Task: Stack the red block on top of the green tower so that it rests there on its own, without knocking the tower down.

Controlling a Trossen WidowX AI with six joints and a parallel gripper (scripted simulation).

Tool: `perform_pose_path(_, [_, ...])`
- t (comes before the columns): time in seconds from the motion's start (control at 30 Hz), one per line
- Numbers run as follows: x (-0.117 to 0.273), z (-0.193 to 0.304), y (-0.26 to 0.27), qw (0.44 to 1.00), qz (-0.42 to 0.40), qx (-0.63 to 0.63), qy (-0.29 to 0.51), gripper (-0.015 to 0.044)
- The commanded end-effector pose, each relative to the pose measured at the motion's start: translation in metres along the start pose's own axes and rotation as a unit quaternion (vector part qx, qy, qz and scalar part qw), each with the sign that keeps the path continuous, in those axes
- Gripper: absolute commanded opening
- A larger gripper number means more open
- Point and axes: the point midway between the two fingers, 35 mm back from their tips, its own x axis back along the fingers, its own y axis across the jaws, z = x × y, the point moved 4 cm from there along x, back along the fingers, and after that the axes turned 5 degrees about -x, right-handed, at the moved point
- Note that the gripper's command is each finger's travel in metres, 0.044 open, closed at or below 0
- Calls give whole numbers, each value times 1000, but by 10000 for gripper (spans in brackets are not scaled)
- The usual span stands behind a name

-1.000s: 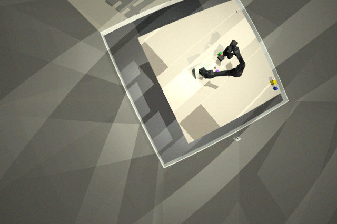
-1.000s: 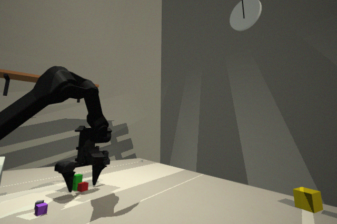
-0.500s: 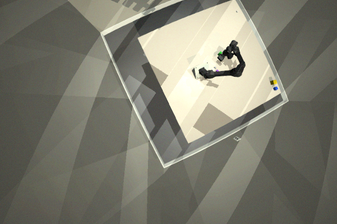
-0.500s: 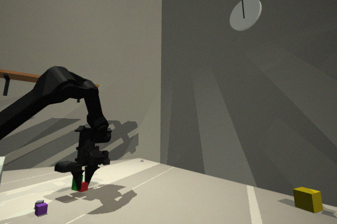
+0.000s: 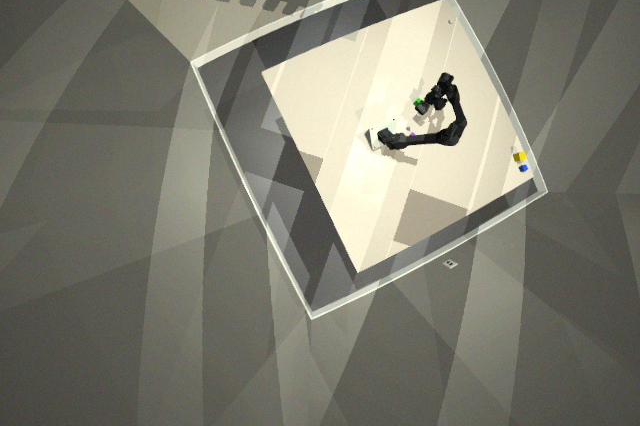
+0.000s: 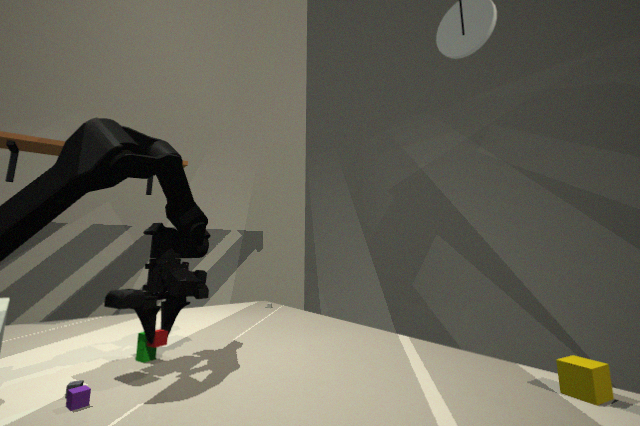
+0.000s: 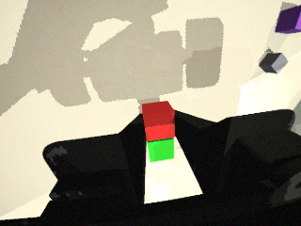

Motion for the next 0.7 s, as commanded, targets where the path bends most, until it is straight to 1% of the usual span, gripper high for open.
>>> perform_pose_path(0.0, [22,0,2,1000,-5,-6,3,0])
perform_pose_path(0.4, [83,0,1,1000,-5,-5,4,0])
perform_pose_path(0.67, [88,0,1,1000,-5,-5,4,0])
